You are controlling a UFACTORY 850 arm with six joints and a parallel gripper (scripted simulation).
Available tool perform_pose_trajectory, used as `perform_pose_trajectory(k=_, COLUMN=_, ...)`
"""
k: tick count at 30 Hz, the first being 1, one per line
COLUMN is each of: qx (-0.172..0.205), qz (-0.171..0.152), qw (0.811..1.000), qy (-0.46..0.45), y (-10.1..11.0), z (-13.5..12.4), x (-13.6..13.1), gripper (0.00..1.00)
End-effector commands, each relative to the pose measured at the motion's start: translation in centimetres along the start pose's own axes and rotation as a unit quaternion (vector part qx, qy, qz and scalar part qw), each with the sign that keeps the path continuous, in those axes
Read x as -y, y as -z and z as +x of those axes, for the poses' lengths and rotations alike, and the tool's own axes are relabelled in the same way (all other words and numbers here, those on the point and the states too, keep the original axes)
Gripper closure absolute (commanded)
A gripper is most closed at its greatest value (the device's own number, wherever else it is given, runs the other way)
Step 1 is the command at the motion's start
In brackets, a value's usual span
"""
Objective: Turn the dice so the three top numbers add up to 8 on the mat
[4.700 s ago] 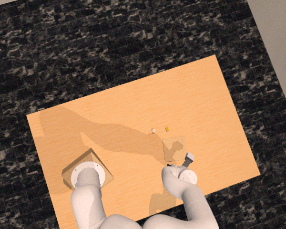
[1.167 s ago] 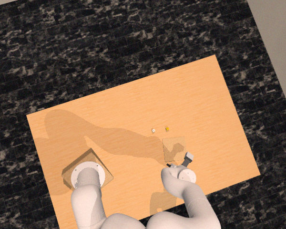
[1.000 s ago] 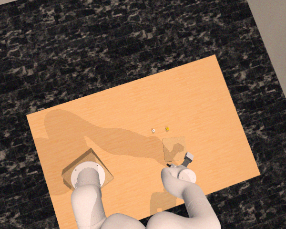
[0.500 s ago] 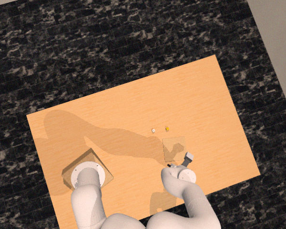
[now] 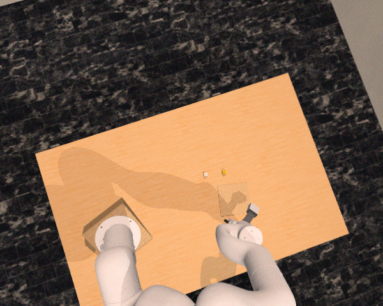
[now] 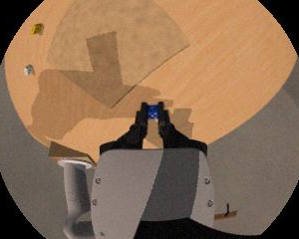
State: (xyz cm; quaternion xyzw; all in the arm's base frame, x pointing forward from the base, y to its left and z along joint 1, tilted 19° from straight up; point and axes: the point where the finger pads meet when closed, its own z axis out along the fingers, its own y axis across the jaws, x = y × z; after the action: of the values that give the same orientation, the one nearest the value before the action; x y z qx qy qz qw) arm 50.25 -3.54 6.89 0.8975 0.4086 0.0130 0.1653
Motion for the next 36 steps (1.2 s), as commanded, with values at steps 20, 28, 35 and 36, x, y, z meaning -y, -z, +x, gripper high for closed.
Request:
perform_pose_trajectory(k=20, qx=-0.001, qz=0.0, qw=1.0, qy=0.0, y=0.2, z=0.1, x=-0.1, gripper=0.89)
perform_pose_trajectory(k=28, qx=-0.001, qz=-0.001, qw=1.0, qy=0.0, y=3.8, z=0.0, x=0.0, gripper=0.89)
perform_pose_trajectory(k=35, qx=-0.001, qz=0.0, qw=1.0, qy=0.0, y=7.5, z=0.0, x=0.0, gripper=0.89)
perform_pose_trajectory(k=36, qx=-0.001, qz=0.0, qw=1.0, qy=0.0, y=8.2, z=0.0, x=0.0, gripper=0.89)
